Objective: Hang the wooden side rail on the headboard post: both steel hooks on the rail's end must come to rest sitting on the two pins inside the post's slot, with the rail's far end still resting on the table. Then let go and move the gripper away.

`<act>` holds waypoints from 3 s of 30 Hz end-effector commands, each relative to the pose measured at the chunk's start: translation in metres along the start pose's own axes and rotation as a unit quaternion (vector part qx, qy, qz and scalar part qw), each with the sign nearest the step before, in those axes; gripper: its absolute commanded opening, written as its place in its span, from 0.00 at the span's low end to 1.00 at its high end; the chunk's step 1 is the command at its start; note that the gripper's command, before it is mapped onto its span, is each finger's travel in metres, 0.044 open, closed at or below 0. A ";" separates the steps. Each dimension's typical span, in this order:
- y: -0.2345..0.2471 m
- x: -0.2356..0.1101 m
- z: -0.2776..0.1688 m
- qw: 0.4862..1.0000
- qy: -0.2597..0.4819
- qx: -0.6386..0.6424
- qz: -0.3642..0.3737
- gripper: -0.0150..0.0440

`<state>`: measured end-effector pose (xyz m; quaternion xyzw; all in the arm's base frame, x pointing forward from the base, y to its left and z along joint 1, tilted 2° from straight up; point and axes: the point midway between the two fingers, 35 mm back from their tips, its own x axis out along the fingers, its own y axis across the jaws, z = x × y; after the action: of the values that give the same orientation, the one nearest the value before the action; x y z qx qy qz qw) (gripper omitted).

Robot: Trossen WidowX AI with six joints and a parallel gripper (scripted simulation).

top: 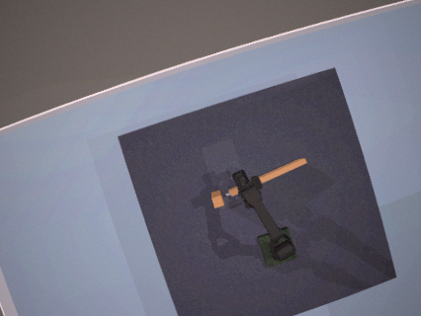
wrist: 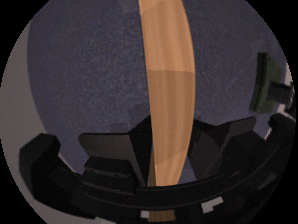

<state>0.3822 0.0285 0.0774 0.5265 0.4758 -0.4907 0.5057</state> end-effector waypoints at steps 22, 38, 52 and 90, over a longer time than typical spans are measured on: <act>0.001 -0.002 -0.004 1.000 0.002 0.001 0.006 0.25; 0.000 -0.002 -0.006 1.000 0.002 0.001 0.006 0.25; 0.002 -0.003 -0.007 1.000 0.002 0.001 0.006 0.25; 0.001 -0.002 -0.011 1.000 0.002 0.001 0.006 0.25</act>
<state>0.3833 0.0376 0.0774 0.5274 0.4753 -0.4900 0.5059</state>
